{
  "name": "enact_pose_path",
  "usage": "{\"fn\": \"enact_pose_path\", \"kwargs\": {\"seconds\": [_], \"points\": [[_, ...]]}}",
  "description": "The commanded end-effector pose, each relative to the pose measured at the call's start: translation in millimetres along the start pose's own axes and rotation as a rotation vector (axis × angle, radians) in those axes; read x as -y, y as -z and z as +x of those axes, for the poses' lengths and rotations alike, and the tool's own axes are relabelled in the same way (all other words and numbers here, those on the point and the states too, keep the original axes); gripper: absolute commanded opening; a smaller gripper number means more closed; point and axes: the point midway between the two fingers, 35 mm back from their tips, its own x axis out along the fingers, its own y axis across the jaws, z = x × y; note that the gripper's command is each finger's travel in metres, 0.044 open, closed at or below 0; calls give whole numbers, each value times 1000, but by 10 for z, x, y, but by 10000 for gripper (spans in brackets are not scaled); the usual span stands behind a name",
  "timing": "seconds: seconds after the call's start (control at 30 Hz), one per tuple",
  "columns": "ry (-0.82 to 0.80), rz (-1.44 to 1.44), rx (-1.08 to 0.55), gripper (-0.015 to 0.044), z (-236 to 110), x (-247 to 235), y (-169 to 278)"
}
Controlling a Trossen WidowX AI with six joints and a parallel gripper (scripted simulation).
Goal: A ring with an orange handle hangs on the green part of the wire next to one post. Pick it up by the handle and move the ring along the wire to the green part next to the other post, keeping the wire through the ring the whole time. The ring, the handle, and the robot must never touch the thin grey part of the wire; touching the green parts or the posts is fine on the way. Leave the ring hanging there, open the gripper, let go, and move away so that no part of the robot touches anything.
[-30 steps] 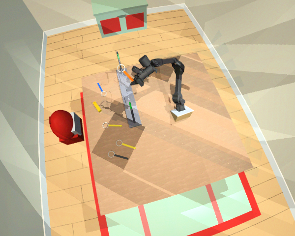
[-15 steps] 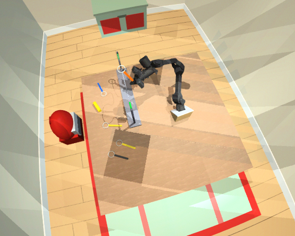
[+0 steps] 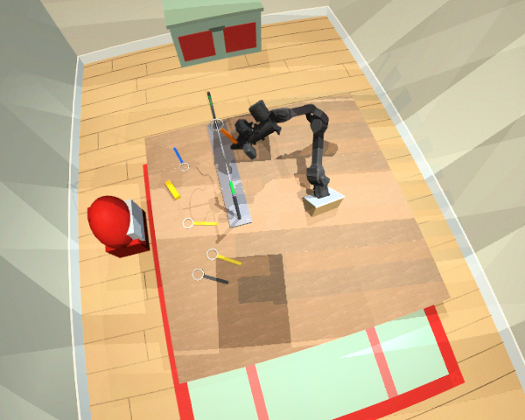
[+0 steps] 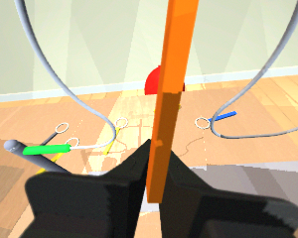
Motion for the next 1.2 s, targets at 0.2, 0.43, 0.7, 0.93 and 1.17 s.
{"fn": "enact_pose_path", "kwargs": {"seconds": [0.2, 0.43, 0.7, 0.93, 1.17], "points": [[62, -116, 14, -150, 3, 48, 2], [103, -192, 25, -150, 5, 81, -3], [150, -280, 37, -150, 6, 118, -11], [191, -356, 47, -150, 4, 151, -21], [228, -425, 56, -150, 2, 179, -32]]}}
